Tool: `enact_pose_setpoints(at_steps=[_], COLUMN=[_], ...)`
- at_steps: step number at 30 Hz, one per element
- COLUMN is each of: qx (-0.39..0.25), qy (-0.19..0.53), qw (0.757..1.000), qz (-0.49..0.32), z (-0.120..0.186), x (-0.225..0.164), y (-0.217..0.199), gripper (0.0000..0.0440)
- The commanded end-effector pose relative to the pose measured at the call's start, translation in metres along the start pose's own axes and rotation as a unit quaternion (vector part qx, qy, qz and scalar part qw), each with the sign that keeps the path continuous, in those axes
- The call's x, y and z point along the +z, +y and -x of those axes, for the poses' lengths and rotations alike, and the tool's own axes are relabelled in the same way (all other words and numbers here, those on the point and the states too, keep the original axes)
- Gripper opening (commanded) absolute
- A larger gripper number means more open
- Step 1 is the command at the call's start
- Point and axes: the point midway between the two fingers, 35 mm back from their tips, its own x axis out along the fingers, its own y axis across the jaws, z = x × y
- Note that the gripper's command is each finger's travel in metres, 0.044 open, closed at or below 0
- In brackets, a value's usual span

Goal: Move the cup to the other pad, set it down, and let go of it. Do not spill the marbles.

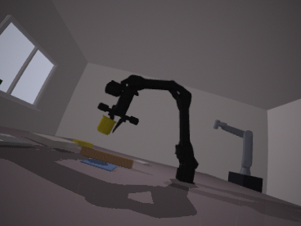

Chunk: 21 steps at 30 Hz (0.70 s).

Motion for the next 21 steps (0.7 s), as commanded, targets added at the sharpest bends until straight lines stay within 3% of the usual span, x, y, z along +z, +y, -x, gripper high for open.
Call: enact_pose_setpoints(at_steps=[1, 21], qx=[0.005, 0.008], qy=[-0.008, -0.022], qw=[1.000, 0.998], qz=[-0.012, -0.064], z=[-0.004, -0.041], x=[0.014, 0.059], y=[-0.001, -0.018], gripper=[0.0000, 0.0000])
